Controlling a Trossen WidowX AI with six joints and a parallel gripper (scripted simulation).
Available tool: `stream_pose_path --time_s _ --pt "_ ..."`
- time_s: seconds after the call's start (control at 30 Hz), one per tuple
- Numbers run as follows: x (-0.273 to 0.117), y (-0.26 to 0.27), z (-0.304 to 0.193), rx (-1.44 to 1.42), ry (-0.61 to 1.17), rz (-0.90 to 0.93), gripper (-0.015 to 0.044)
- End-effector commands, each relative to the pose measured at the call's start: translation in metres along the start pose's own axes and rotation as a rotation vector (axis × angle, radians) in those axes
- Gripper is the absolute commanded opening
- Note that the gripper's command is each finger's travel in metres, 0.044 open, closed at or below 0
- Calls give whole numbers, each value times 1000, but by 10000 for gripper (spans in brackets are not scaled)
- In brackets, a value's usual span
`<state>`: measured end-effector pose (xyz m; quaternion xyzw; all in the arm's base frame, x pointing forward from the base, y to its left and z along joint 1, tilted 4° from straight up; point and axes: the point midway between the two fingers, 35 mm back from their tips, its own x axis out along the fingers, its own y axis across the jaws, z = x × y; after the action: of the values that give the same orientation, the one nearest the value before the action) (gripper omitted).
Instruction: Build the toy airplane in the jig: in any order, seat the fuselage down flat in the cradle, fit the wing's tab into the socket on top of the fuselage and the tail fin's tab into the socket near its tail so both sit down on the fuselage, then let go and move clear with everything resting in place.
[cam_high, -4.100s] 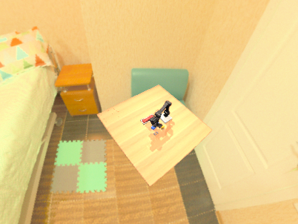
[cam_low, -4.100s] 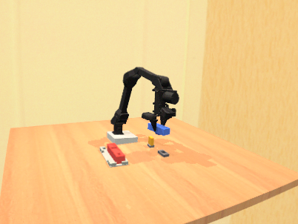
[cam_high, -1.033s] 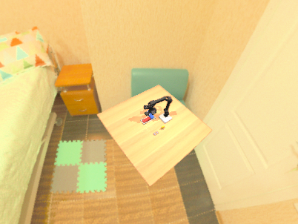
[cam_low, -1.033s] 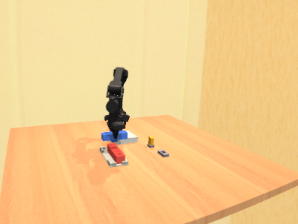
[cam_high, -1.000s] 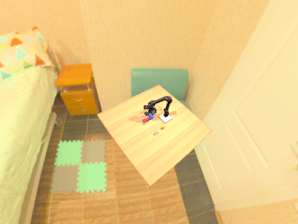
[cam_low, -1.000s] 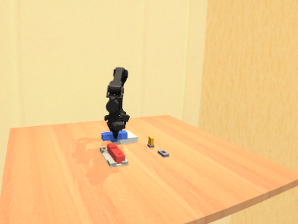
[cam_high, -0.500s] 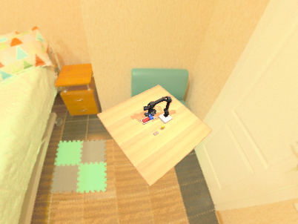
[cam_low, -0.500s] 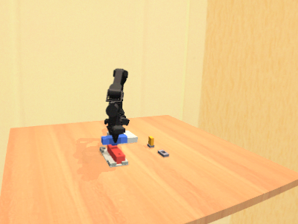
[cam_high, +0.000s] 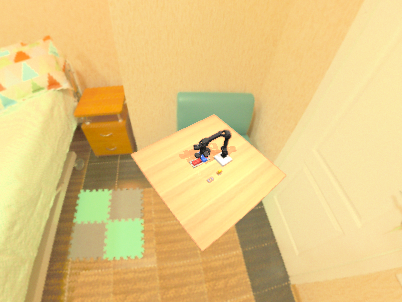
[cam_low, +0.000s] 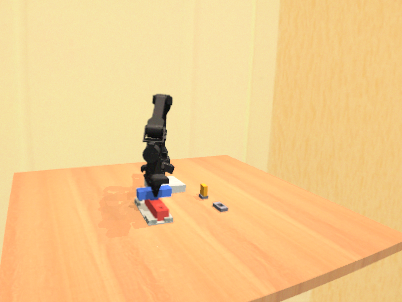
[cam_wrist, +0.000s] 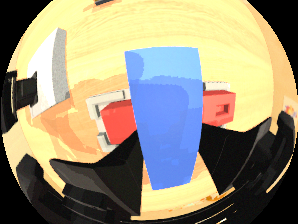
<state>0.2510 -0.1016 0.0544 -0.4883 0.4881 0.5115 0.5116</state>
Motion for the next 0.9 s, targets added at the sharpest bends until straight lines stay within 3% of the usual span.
stream_pose_path --time_s 0.0,0.07,0.23,0.73,0.87 --pt "0 0 0 0 0 0 175" --pt "0 0 0 0 0 0 161" --pt "0 0 0 0 0 0 30" --pt "0 0 0 0 0 0 424" --pt "0 0 0 0 0 0 440"
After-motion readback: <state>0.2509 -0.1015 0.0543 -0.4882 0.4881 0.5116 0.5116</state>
